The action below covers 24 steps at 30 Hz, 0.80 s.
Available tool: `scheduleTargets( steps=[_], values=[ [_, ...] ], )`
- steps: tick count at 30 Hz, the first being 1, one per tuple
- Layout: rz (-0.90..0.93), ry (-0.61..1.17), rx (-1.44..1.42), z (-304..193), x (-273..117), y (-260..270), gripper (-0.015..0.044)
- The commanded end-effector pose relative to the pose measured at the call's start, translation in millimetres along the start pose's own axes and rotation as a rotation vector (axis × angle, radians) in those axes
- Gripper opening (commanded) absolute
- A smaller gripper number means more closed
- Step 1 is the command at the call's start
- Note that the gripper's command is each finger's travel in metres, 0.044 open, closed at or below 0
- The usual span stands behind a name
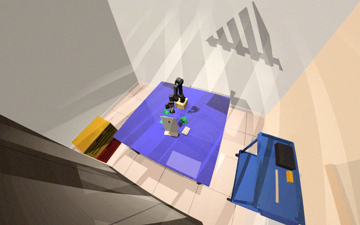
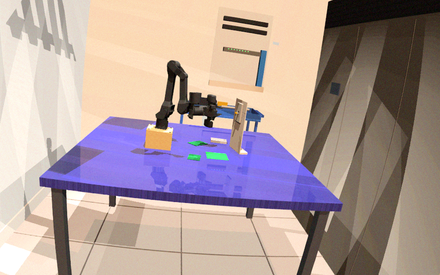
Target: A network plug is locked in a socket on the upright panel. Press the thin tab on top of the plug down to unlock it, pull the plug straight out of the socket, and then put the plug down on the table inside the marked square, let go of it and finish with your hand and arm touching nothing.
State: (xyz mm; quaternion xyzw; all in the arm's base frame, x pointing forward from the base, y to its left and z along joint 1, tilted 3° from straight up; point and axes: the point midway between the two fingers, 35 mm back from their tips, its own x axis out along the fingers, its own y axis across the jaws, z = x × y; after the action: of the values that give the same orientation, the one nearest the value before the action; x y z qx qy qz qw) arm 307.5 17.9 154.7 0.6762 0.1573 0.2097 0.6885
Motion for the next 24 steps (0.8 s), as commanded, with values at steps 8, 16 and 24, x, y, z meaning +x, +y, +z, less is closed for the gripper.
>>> scheduleTargets(
  steps=[8,16,24],
  values=[
    [-0.002,-0.004,0.009,10.1,39.1,-2.2,0.0156],
    [-0.001,-0.004,0.009,13.1,47.4,-1.7,0.0156],
    [0.000,-0.003,0.008,17.0,59.8,-1.3,0.0156]
  ],
)
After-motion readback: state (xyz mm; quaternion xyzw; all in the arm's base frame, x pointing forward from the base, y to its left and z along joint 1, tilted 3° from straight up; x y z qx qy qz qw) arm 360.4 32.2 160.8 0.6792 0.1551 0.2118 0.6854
